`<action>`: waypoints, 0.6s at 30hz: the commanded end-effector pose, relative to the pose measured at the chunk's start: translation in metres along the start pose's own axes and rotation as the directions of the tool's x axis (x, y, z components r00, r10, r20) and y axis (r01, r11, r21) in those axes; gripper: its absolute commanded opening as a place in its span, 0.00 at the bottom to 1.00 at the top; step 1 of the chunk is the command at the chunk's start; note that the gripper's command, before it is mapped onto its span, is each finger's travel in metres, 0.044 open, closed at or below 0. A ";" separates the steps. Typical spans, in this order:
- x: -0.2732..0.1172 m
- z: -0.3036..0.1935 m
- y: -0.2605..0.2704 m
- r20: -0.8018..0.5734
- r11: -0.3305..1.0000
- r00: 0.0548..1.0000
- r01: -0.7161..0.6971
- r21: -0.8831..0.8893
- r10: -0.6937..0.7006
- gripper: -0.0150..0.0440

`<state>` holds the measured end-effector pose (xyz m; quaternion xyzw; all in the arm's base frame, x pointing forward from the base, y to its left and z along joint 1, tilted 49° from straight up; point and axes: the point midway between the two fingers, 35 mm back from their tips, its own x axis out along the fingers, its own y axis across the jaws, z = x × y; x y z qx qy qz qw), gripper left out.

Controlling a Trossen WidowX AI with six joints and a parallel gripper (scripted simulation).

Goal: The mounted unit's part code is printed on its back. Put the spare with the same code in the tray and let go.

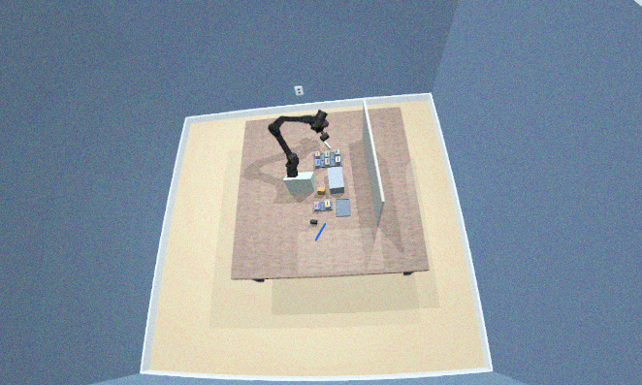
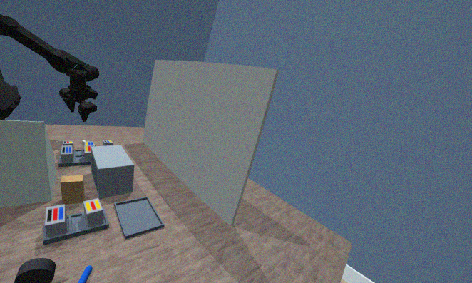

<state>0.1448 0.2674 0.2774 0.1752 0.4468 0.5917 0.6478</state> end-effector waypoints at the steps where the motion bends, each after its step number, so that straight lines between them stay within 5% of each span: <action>1: -0.004 0.024 -0.047 -0.003 0.992 0.993 0.119 0.035 -0.119 1.00; 10: -0.047 0.057 -0.175 -0.090 0.932 0.947 0.320 0.168 -0.309 1.00; 18: -0.116 0.042 -0.288 -0.187 0.870 0.922 0.382 0.311 -0.338 1.00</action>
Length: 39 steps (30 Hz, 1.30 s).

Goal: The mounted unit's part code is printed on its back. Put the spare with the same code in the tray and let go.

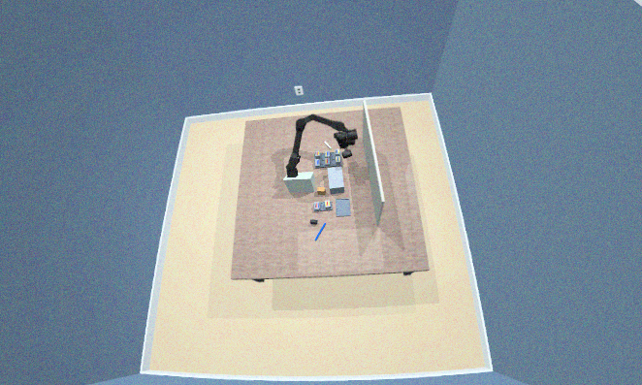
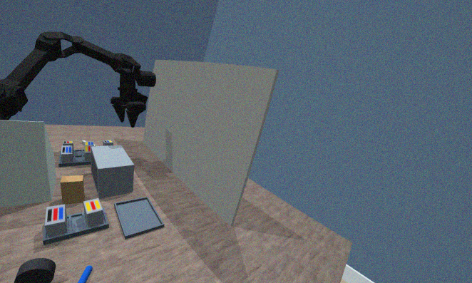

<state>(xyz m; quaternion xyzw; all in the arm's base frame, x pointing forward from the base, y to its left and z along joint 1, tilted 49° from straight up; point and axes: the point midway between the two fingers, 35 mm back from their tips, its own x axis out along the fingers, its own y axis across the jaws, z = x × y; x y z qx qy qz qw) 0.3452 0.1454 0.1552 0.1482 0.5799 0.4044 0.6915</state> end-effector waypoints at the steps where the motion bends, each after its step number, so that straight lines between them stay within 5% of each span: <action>1: -0.013 -0.003 -0.069 -0.049 0.996 0.999 0.010 0.087 -0.006 1.00; 8: -0.036 -0.027 -0.154 -0.086 0.980 0.995 -0.035 0.194 0.052 1.00; 26: -0.037 -0.028 -0.153 -0.086 0.982 0.995 -0.037 0.185 0.054 1.00; 33: -0.036 -0.052 -0.075 -0.089 0.972 0.995 -0.065 -0.225 0.046 1.00; 39: -0.028 -0.094 -0.014 -0.089 0.807 0.995 -0.087 -0.584 0.043 1.00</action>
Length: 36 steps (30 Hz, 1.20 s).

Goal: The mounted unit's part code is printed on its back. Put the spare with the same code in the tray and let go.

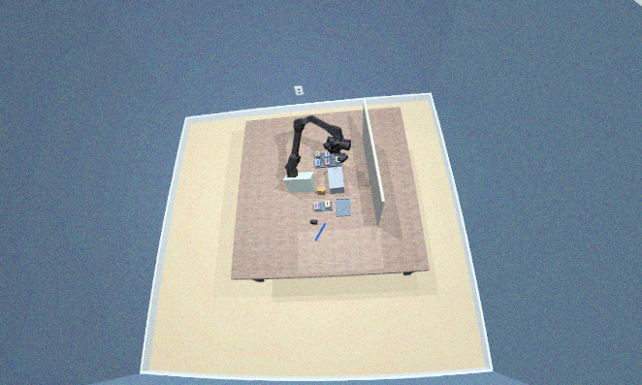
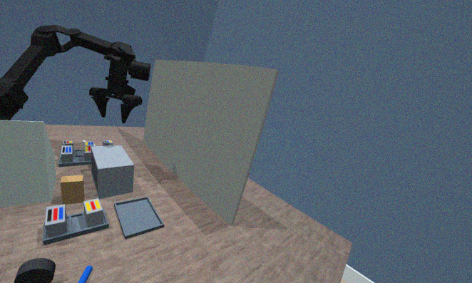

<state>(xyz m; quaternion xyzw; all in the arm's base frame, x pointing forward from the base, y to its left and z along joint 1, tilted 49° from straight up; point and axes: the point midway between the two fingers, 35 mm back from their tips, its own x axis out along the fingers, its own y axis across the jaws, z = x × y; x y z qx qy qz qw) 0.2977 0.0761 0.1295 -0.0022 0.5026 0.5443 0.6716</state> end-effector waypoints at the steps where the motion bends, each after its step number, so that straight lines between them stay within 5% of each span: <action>1: 0.012 -0.014 0.047 0.003 0.965 1.000 -0.002 -0.261 0.002 1.00; 11: 0.048 -0.073 0.133 0.009 0.638 1.000 -0.007 -0.770 0.022 1.00; 20: 0.049 -0.075 0.134 0.009 0.630 1.000 -0.008 -0.776 0.023 1.00; 26: 0.075 -0.076 0.137 0.007 0.630 1.000 -0.007 -0.777 0.020 0.76; 36: 0.089 -0.076 0.140 0.011 0.630 1.000 -0.007 -0.777 0.024 0.76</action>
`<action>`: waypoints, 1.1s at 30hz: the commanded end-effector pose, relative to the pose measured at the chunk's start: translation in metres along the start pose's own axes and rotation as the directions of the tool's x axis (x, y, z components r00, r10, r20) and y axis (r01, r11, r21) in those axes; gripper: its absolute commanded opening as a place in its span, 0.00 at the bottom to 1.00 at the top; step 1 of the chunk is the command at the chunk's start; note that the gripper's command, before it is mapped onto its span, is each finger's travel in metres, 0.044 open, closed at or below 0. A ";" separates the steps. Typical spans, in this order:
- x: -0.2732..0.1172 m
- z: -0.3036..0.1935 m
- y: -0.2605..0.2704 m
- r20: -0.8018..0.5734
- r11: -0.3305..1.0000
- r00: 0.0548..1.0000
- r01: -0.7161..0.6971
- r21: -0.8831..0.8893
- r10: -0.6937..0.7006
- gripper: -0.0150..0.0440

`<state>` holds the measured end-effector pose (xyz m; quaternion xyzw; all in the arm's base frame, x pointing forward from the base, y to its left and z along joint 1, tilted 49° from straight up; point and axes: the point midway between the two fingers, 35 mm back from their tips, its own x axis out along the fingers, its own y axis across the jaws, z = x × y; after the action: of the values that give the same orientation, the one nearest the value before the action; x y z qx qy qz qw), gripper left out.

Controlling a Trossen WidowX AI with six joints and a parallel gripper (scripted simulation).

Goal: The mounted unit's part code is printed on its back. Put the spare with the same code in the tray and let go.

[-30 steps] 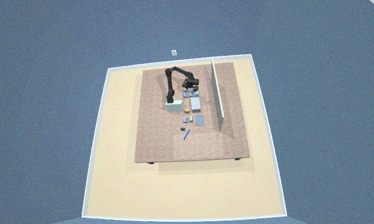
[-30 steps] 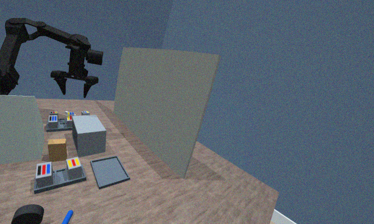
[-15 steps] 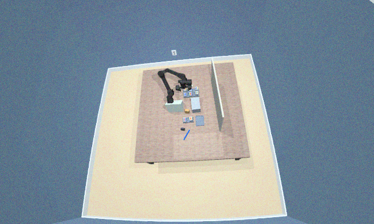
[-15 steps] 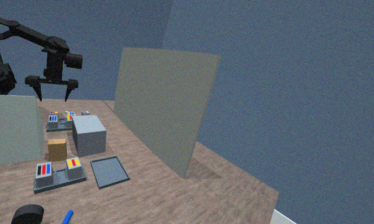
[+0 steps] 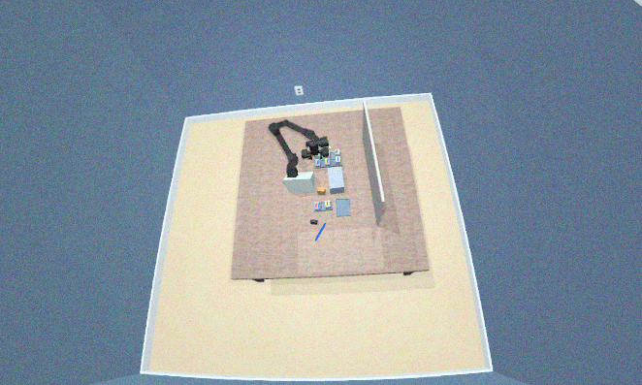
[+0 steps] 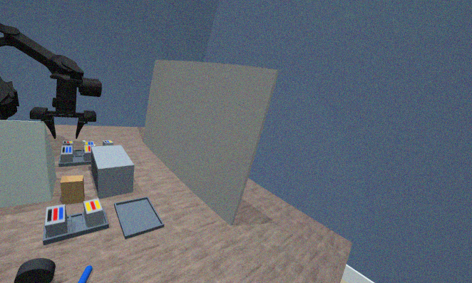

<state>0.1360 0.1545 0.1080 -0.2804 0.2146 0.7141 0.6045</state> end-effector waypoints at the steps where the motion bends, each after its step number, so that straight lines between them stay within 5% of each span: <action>1: 0.003 0.001 0.001 0.000 1.000 1.000 0.004 -0.003 -0.004 0.76; 33: 0.054 -0.003 -0.005 -0.010 1.000 1.000 0.002 -0.006 -0.002 0.76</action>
<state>0.1373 0.1902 0.0772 -0.2875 0.2082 0.7128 0.6050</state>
